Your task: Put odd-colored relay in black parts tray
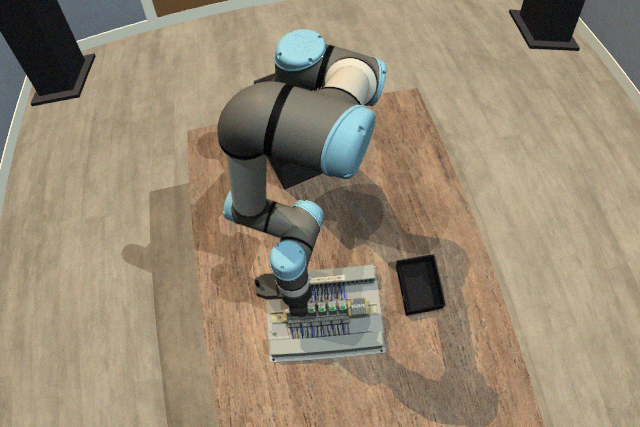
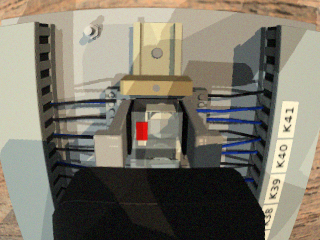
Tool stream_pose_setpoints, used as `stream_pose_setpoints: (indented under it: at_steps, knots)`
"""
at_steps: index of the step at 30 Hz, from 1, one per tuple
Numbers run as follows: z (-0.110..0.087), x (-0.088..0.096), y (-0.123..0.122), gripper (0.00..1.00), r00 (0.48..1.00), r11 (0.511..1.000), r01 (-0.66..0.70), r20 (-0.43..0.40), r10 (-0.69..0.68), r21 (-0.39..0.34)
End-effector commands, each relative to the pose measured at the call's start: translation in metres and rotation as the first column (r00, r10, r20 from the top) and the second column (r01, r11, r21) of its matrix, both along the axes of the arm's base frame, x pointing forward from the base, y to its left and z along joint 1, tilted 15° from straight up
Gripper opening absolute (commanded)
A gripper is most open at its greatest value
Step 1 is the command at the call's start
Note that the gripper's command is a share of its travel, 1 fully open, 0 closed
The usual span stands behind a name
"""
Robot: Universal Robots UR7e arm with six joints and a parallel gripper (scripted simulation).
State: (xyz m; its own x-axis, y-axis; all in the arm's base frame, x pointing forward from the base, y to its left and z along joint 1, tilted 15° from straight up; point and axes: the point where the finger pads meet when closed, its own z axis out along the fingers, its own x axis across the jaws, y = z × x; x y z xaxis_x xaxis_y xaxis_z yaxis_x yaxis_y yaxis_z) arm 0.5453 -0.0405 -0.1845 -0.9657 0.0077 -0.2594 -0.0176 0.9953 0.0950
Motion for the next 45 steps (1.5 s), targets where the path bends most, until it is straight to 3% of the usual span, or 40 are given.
stream_pose_setpoints:
  at_steps: [1, 45]
  knots:
    - [0.0006, 0.0007, -0.0002, 0.00, 1.000, 1.000, -0.001, -0.010, 0.001, -0.001]
    - [0.0012, 0.0019, -0.0002, 0.00, 0.998, 1.000, -0.005, -0.057, 0.005, -0.001]
